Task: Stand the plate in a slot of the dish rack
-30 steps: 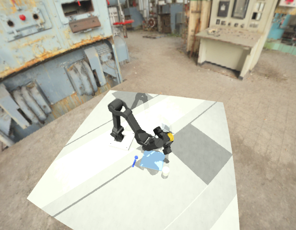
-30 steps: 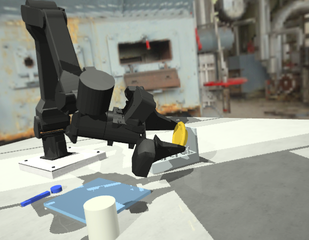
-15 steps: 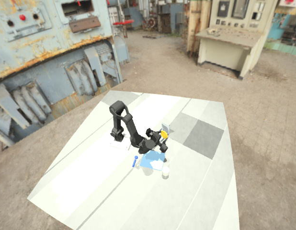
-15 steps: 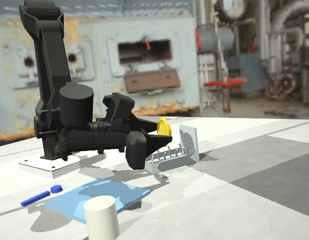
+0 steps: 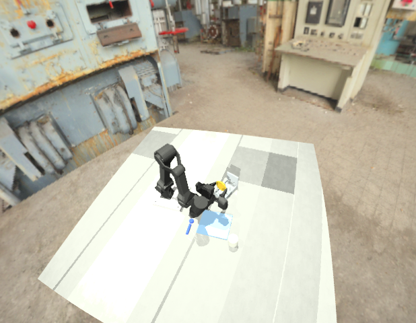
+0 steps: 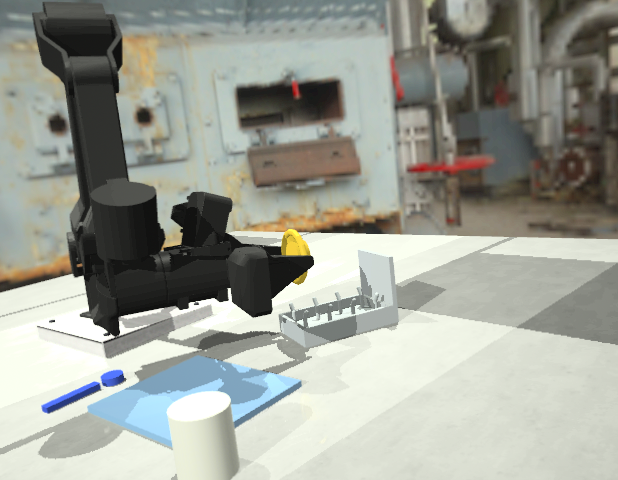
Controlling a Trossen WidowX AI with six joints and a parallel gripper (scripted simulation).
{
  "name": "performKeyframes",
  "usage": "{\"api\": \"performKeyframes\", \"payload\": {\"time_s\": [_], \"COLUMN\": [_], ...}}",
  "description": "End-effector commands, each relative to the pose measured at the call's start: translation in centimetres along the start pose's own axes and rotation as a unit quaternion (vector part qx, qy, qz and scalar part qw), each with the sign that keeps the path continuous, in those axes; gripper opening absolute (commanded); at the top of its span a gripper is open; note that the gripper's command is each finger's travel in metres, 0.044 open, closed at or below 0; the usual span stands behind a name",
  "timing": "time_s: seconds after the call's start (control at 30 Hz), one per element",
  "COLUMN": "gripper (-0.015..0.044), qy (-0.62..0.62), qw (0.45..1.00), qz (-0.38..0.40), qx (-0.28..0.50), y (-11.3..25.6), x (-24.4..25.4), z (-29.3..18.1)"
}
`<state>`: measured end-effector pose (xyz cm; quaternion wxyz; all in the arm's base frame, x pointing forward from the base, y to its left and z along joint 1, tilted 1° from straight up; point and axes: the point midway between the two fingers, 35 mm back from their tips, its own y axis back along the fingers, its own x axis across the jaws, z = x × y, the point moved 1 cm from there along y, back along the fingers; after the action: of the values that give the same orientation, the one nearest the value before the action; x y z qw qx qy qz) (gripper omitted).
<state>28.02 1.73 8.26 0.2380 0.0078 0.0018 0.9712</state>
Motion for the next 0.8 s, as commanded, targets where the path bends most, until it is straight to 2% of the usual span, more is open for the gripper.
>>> {"api": "performKeyframes", "payload": {"time_s": [0.0,0.77], "gripper": [0.0000,0.0000], "qy": [0.004,-0.021], "qw": [1.000,1.000], "qz": [0.006,0.005], "qx": [-0.004,0.006], "y": [0.1,-1.9], "x": [0.5,0.6], "z": [-0.2,-3.1]}}
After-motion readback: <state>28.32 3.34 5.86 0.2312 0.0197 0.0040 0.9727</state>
